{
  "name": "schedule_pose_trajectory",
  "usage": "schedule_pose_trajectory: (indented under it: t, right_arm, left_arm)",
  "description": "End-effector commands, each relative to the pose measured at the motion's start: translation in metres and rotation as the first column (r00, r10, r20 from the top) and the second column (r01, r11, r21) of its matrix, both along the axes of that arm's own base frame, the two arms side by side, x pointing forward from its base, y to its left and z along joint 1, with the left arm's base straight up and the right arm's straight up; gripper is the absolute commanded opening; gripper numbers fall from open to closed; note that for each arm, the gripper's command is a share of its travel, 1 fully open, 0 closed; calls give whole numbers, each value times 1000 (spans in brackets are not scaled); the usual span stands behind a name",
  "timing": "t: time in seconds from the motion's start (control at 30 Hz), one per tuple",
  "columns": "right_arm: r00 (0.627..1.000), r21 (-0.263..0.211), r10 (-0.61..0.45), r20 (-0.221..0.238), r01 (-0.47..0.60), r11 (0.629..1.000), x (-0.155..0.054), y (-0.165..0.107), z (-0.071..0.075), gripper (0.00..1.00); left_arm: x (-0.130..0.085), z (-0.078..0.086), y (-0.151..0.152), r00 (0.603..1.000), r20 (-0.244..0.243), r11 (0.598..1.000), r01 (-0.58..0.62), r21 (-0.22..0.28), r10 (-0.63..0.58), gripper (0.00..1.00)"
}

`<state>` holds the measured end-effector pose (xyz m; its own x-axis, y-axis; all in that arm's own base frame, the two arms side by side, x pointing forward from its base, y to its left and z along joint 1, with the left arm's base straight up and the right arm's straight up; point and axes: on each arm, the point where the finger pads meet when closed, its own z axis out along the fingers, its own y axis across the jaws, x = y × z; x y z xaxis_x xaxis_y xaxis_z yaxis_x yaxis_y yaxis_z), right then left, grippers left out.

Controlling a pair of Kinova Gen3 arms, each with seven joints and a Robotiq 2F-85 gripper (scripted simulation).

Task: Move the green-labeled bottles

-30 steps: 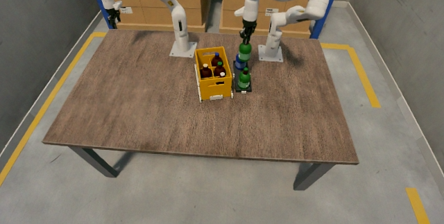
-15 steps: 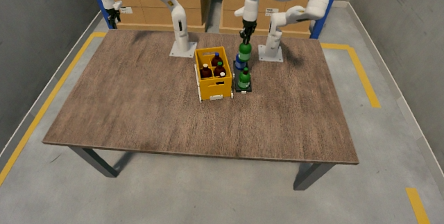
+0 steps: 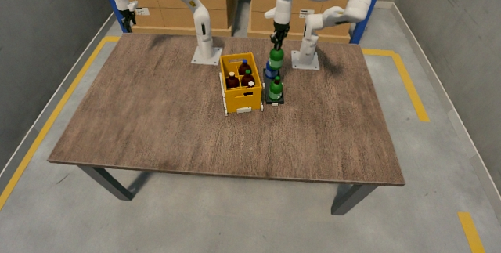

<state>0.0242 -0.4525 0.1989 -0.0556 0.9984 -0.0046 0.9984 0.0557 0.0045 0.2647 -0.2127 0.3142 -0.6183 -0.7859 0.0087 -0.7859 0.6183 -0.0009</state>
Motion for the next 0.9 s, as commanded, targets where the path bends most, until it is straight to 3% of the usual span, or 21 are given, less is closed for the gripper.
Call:
schedule_pose_trajectory:
  t: [0.0, 0.87]
  right_arm:
    - [1000, 4, -7, -5, 7, 1000, -2, 3, 1, 1000]
    - [1000, 4, -7, -5, 7, 1000, -2, 3, 1, 1000]
  left_arm:
    - [-2, 4, 0, 1000, 1, 1000, 9, 2, -9, 364]
    - [-3, 22, -1, 1000, 1, 1000, 9, 1, -9, 364]
